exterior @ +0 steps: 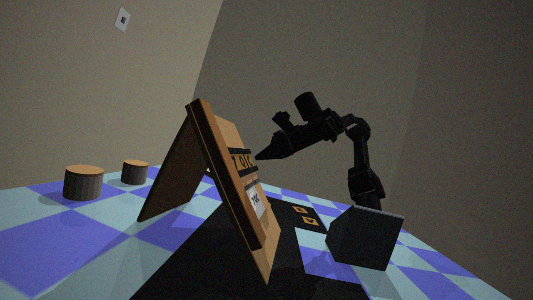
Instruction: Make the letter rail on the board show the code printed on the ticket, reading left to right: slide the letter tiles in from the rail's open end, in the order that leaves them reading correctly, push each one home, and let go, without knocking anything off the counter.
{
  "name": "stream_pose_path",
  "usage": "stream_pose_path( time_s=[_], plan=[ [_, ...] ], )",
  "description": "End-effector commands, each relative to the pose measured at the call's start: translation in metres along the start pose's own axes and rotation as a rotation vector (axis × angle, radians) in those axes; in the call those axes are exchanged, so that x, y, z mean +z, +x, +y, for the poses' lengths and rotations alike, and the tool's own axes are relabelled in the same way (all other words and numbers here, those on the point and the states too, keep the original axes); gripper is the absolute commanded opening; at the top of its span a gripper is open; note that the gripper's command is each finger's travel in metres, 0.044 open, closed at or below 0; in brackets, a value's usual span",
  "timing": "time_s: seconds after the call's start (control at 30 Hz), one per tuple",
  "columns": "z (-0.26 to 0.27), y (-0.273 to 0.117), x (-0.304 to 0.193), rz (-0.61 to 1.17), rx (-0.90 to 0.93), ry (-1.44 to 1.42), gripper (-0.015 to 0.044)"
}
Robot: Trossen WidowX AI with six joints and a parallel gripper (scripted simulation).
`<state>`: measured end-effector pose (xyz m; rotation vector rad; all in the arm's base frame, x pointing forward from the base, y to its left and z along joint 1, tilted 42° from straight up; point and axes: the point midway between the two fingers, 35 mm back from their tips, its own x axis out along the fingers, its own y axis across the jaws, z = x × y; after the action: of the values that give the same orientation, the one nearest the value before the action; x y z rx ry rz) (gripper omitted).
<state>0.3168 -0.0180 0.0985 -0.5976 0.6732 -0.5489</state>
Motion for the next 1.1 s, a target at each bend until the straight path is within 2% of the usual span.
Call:
stream_pose_path(
  time_s=[0.0,1.07],
  plan=[
    [-0.001,-0.003,0.0,-0.003,-0.002,0.007,0.0295],
    [-0.002,-0.014,0.0,-0.003,-0.002,0.006,0.0295]
  ],
)
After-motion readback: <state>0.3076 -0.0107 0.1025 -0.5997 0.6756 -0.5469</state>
